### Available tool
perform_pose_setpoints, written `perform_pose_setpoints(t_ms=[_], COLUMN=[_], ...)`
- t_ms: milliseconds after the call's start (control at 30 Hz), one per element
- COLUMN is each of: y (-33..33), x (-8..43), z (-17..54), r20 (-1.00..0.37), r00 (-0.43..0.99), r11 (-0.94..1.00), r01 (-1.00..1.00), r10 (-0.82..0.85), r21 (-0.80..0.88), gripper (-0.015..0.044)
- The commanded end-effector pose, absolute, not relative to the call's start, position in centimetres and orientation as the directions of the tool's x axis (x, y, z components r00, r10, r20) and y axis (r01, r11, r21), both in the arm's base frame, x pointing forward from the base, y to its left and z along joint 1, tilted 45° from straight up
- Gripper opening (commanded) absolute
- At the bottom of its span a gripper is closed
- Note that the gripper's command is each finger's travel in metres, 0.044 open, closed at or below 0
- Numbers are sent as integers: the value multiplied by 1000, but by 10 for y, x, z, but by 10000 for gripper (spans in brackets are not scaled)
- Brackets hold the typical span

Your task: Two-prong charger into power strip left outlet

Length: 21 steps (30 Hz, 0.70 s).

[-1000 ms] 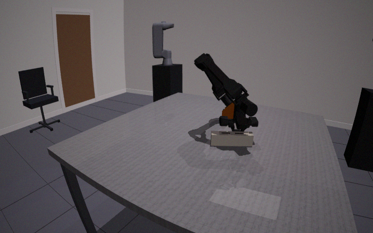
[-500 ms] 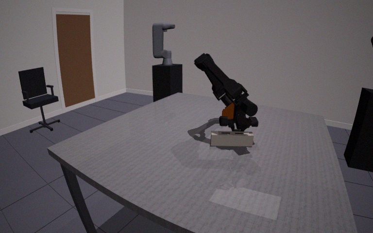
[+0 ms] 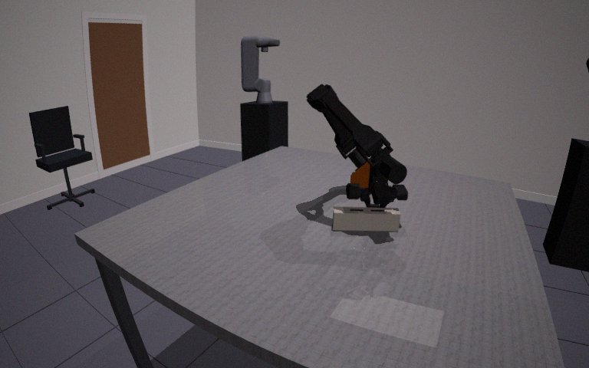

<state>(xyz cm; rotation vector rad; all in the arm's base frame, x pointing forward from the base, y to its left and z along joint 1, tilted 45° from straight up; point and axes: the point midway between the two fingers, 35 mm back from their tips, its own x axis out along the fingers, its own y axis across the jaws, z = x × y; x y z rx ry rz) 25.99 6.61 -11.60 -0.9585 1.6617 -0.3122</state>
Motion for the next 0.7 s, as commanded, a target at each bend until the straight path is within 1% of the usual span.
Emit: perform_pose_setpoints(t_ms=[0,300,667], y=[66,66,66], x=[260,260,260], z=[-116,-116,-116], r20=[-688,-688,-688], r00=[-32,-32,-32], r11=[633,633,633], r01=[-426,-426,-426], r10=[-725,-725,-725], r21=[-647,-647,-647], gripper=[0,0,289])
